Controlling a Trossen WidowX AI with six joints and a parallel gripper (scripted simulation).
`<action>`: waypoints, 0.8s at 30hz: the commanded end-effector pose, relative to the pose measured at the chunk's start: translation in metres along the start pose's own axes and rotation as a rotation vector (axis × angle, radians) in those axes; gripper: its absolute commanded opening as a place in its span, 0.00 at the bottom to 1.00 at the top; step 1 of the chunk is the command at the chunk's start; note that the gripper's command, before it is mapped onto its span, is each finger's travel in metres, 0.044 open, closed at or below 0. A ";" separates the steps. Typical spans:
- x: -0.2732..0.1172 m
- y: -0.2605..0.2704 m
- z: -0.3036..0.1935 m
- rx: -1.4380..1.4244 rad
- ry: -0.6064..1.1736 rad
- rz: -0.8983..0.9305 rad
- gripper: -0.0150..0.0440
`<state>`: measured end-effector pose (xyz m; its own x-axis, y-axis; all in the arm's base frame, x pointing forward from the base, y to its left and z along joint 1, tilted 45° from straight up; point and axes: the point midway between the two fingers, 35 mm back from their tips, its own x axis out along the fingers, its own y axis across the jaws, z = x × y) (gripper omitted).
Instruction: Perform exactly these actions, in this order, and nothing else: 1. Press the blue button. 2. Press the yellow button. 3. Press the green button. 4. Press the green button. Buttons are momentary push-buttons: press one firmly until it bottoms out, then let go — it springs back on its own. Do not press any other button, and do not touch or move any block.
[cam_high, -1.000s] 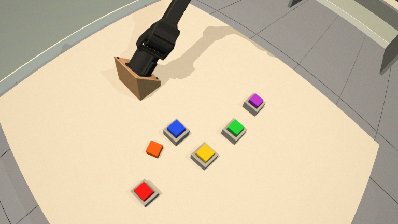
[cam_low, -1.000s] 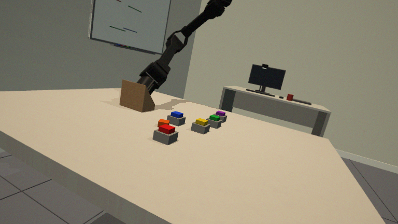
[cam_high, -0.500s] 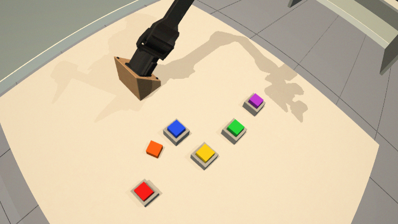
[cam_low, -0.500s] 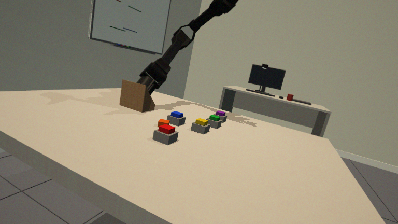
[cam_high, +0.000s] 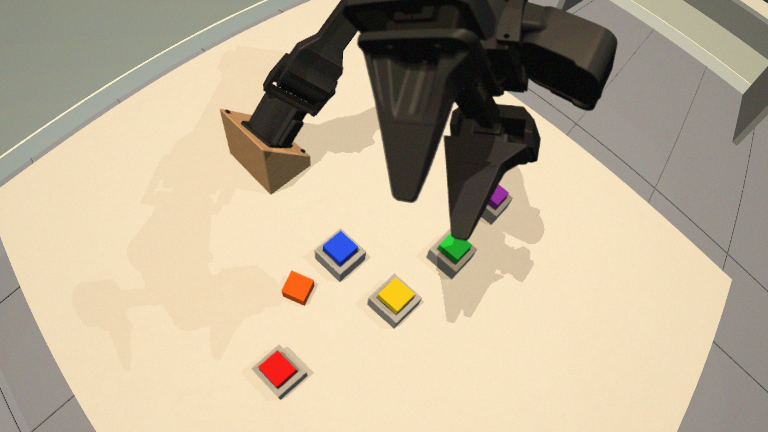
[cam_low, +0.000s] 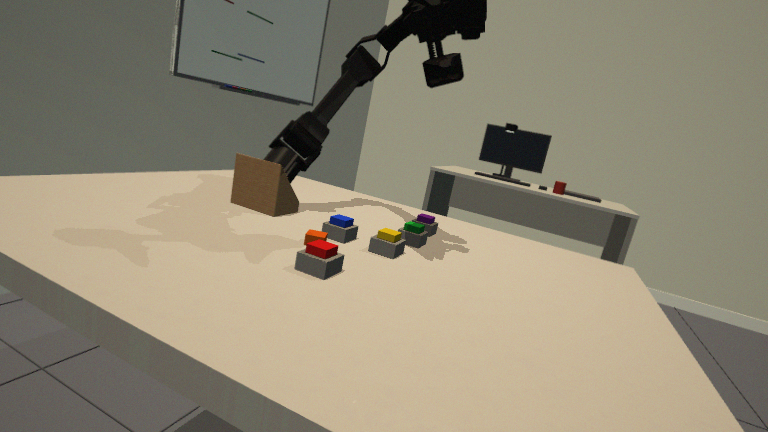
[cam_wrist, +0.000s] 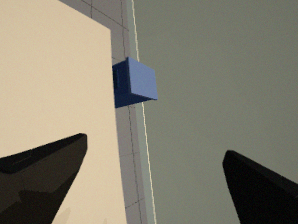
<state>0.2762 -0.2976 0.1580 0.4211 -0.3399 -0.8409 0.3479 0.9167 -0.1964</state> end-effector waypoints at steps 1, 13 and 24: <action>0.026 0.044 -0.061 -0.055 0.198 0.257 0.93; -0.008 0.157 -0.177 0.033 0.548 1.013 0.93; -0.004 0.163 -0.180 0.033 0.547 1.012 0.84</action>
<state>0.1804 -0.1158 0.0434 0.1036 0.6822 -0.7238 0.0868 0.7187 0.6899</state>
